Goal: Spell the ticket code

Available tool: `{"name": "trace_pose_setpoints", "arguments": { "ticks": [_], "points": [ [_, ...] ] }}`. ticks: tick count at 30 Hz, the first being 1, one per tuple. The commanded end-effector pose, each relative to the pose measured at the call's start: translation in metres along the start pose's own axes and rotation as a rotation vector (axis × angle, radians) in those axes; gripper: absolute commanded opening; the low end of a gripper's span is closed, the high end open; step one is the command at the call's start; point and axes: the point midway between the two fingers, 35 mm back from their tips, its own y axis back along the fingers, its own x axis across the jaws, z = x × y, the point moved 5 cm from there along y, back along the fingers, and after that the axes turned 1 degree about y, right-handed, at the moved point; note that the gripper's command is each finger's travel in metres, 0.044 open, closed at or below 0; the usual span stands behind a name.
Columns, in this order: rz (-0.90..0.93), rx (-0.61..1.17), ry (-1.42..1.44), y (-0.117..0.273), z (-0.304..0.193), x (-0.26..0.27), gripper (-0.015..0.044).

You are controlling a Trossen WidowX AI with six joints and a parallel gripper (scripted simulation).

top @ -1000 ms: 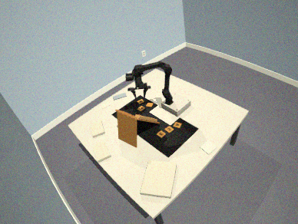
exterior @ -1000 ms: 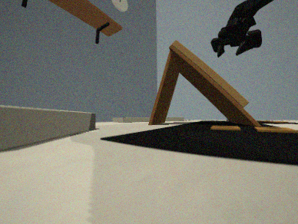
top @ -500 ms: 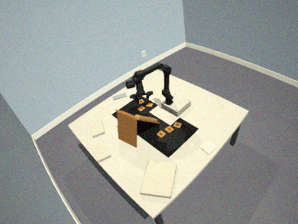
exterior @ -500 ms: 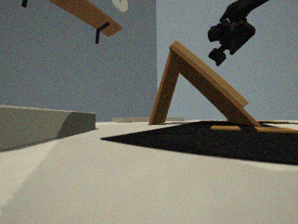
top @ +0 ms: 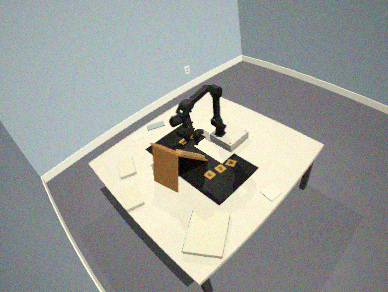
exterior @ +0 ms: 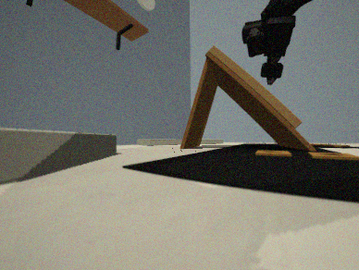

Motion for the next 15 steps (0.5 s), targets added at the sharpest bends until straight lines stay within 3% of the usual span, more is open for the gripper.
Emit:
{"name": "trace_pose_setpoints", "arguments": {
  "ticks": [1, 15],
  "points": [
    [-0.071, 0.096, -0.410, -0.053, -0.007, 0.046, 0.0340],
    [-0.133, 0.120, -0.684, -0.096, -0.018, 0.102, 0.0340]
  ]
}}
